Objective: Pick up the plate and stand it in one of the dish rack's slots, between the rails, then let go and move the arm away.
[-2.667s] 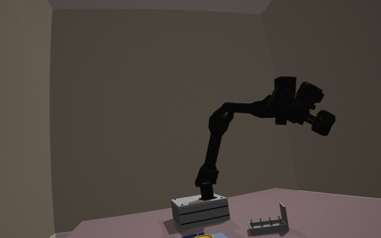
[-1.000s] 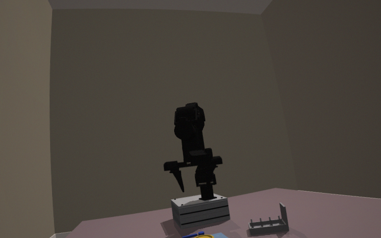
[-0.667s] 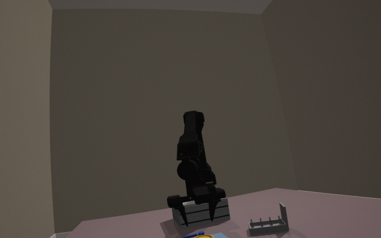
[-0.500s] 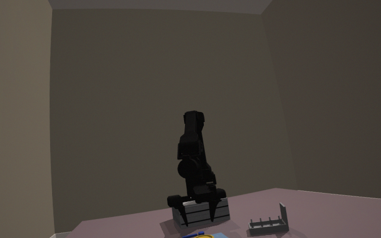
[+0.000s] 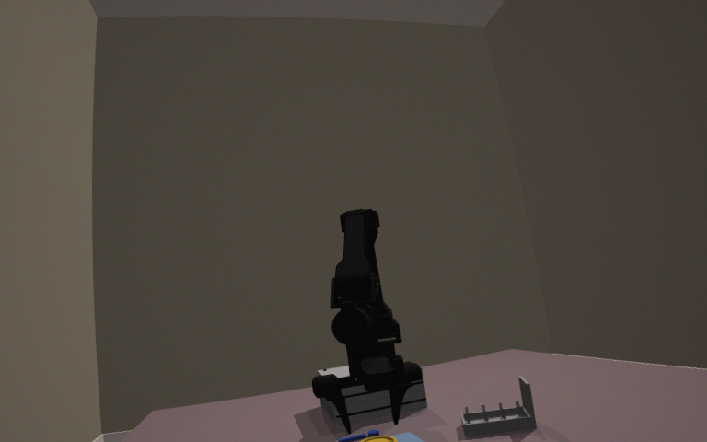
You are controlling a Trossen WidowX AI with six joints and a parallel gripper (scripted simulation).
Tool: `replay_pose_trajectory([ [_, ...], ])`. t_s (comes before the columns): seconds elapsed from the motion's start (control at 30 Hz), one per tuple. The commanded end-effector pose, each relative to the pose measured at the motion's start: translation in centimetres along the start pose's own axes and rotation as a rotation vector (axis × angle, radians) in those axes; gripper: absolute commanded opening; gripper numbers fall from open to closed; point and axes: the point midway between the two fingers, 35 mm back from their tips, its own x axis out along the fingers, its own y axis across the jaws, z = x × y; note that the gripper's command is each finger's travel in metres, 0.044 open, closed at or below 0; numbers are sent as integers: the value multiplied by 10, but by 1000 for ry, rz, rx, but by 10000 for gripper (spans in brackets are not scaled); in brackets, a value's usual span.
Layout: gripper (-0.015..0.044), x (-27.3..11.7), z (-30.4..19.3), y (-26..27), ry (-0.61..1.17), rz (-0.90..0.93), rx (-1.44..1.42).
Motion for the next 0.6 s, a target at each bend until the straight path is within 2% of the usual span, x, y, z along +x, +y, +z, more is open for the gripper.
replay_pose_trajectory([
  [0.0, 400, 8, -1, 2, 5, 6, 4],
  [0.57, 400, 35, -2, 4, 5, 6, 4],
])
